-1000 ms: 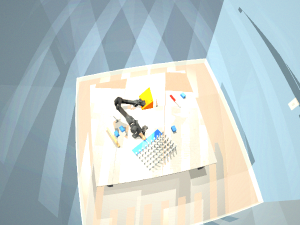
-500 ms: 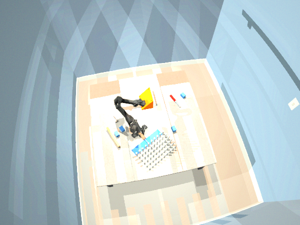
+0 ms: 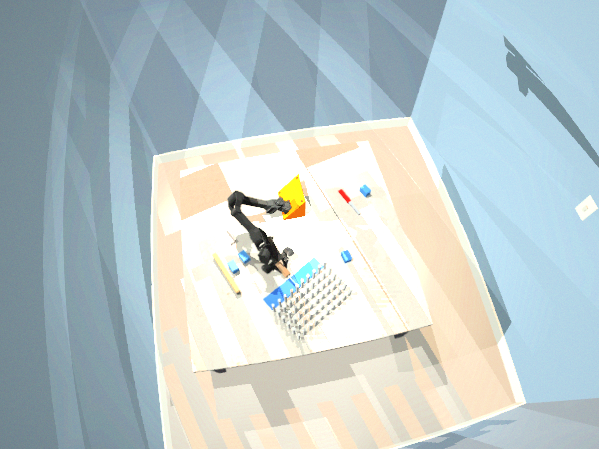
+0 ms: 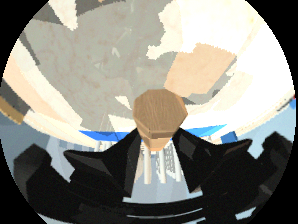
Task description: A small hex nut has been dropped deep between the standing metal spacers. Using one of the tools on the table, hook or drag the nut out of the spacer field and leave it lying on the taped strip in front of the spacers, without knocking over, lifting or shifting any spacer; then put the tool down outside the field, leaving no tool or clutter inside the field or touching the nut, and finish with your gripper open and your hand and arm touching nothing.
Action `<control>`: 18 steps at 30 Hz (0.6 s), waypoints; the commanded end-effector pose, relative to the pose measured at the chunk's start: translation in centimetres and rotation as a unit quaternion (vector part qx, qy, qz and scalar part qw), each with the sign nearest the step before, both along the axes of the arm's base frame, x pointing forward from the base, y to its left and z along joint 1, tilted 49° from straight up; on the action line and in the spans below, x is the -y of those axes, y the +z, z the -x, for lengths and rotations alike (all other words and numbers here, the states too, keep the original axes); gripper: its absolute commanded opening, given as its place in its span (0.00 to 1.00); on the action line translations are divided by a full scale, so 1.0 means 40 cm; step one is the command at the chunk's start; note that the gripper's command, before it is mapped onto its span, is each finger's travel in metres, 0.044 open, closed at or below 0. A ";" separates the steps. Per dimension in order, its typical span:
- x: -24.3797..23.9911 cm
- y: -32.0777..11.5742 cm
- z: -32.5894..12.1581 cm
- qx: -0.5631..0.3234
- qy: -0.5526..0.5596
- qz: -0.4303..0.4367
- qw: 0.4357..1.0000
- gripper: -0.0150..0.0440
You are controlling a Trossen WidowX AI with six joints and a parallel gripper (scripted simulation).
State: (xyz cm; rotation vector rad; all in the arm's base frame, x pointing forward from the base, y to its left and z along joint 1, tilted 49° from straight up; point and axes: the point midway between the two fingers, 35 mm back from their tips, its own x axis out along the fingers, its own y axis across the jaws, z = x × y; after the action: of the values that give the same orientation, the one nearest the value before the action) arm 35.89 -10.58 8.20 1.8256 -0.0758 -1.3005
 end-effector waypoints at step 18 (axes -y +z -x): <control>0.004 0.009 0.031 -0.002 0.004 -0.002 1.000 0.25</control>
State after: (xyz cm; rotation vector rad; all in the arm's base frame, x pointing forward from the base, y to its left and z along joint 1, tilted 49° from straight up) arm 34.89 -10.83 8.58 1.8251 -0.0756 -1.3016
